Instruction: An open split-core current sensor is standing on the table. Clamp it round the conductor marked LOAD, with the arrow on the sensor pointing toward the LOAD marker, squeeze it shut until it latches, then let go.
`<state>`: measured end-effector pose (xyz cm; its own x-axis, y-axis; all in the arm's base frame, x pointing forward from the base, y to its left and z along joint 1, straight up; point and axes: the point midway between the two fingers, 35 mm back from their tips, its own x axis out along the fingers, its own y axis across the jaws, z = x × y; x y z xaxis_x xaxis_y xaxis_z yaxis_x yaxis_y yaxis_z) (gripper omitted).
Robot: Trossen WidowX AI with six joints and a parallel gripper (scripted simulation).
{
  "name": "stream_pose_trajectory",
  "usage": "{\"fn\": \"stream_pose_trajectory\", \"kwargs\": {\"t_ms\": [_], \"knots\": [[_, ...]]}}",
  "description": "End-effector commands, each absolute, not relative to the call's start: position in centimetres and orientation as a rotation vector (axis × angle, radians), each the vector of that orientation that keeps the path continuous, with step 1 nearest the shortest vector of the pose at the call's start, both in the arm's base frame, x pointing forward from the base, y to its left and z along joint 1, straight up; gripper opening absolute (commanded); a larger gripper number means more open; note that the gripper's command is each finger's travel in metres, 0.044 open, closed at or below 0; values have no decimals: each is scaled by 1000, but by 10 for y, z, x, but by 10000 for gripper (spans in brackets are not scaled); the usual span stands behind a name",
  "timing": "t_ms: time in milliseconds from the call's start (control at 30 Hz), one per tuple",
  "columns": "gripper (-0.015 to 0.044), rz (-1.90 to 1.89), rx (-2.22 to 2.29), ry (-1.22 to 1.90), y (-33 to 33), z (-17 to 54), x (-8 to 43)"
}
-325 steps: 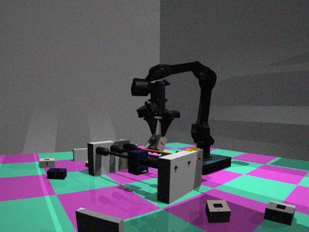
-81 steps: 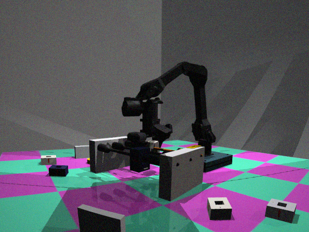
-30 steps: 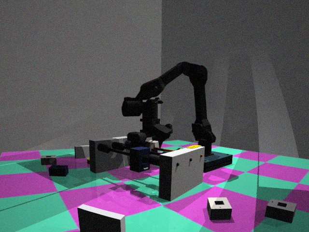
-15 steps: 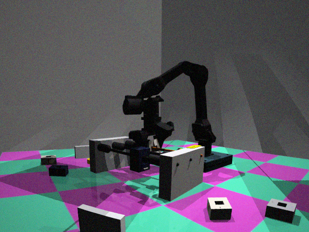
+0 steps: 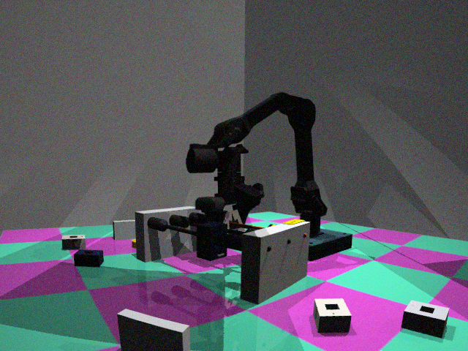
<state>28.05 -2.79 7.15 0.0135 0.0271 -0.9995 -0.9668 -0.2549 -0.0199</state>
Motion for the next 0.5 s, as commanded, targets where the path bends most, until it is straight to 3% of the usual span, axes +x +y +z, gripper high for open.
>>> {"fn": "stream_pose_trajectory", "kwargs": {"t_ms": [0,467], "knots": [[0,1357,-1404,1061,-36,79,283],[0,1357,-1404,1061,-36,79,283]]}}
